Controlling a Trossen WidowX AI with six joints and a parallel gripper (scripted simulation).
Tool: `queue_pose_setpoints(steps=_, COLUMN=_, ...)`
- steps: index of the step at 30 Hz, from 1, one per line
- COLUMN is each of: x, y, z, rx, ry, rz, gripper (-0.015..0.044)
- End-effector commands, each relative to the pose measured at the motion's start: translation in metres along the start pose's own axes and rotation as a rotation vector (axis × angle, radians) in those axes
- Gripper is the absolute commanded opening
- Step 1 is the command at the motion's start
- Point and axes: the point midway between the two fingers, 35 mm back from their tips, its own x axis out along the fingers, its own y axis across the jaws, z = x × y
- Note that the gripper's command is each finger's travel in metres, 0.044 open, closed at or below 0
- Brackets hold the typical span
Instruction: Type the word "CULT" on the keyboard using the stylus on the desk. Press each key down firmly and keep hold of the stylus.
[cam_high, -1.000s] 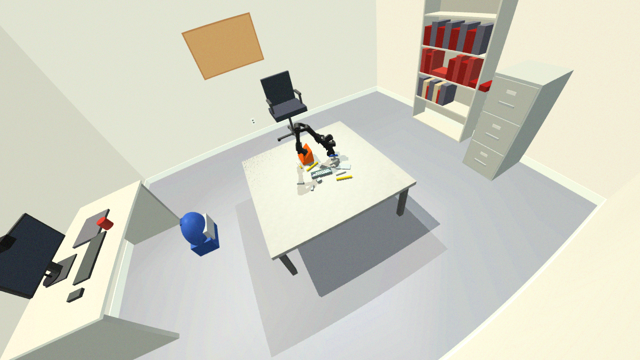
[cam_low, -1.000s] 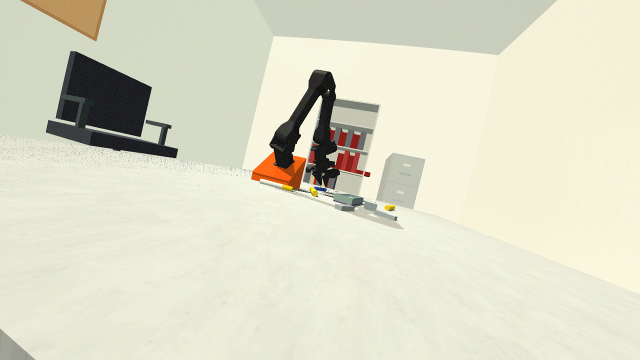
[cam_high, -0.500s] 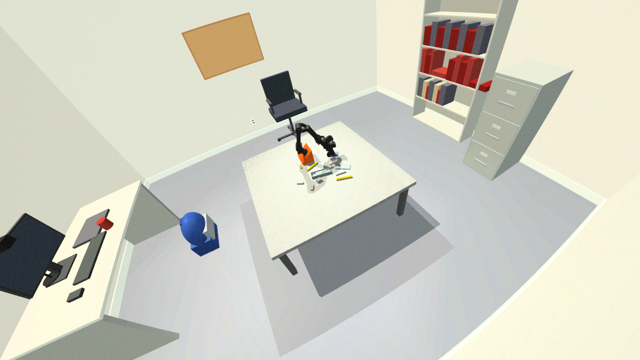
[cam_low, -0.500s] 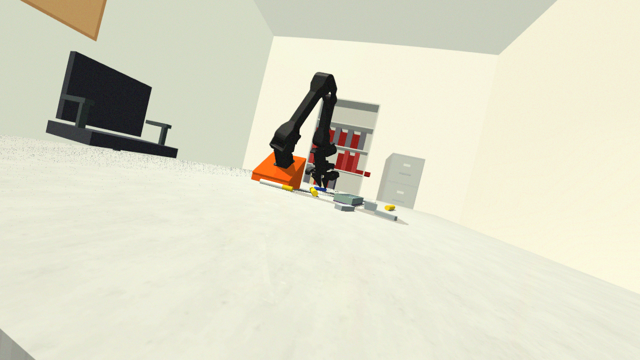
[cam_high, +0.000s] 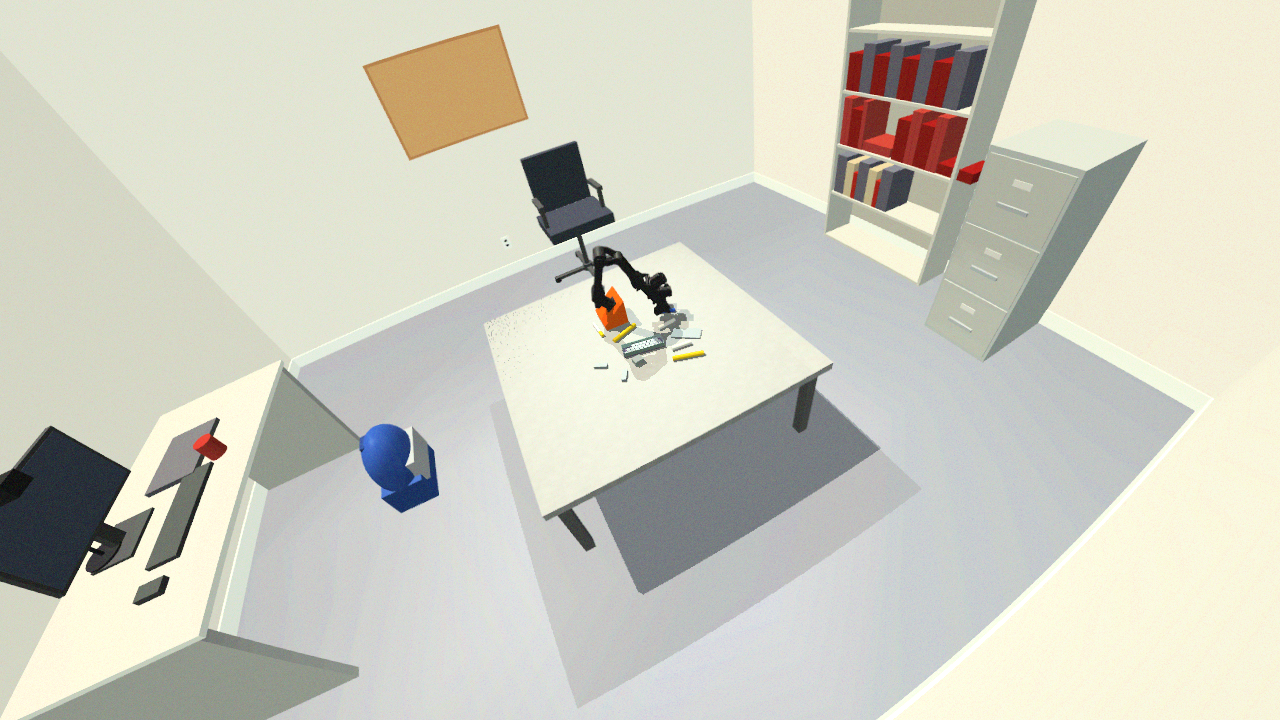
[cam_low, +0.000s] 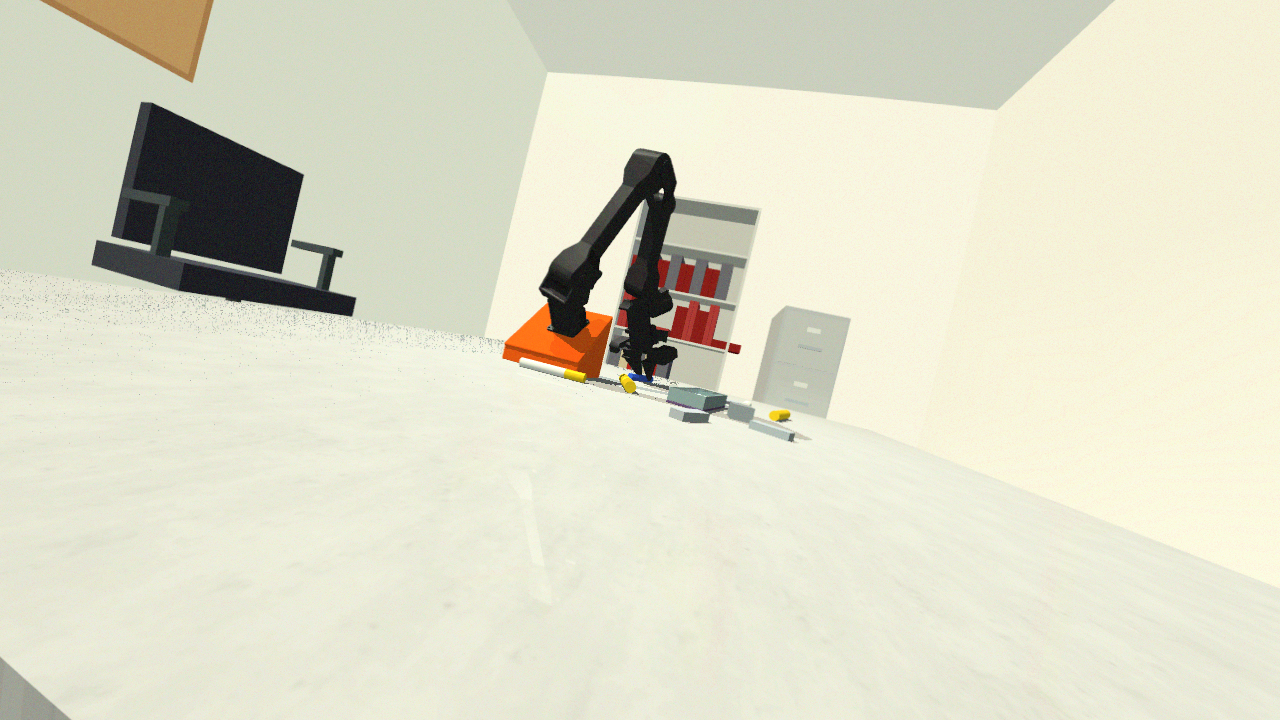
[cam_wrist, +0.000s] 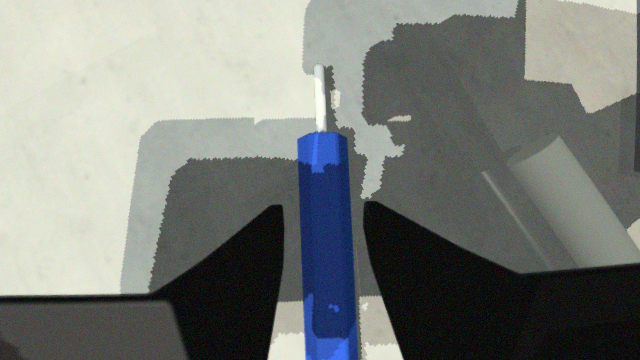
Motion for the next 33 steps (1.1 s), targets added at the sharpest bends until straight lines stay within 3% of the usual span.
queue_pose_setpoints(steps=1, x=0.000, y=0.000, z=0.000, rx=0.000, ry=0.000, rz=0.000, gripper=0.0071)
queue_pose_setpoints(steps=4, x=0.000, y=0.000, z=0.000, rx=0.000, ry=0.000, rz=0.000, gripper=0.0000)
queue_pose_setpoints(steps=15, x=-0.004, y=0.000, z=0.003, rx=0.000, ry=-0.001, rz=0.000, gripper=0.0000)
queue_pose_setpoints(steps=26, x=-0.043, y=0.001, z=0.026, rx=0.000, ry=-0.002, rz=0.002, gripper=0.0000)
queue_pose_setpoints(steps=33, x=-0.040, y=-0.001, z=0.025, rx=0.004, ry=-0.004, rz=0.001, gripper=0.0000)
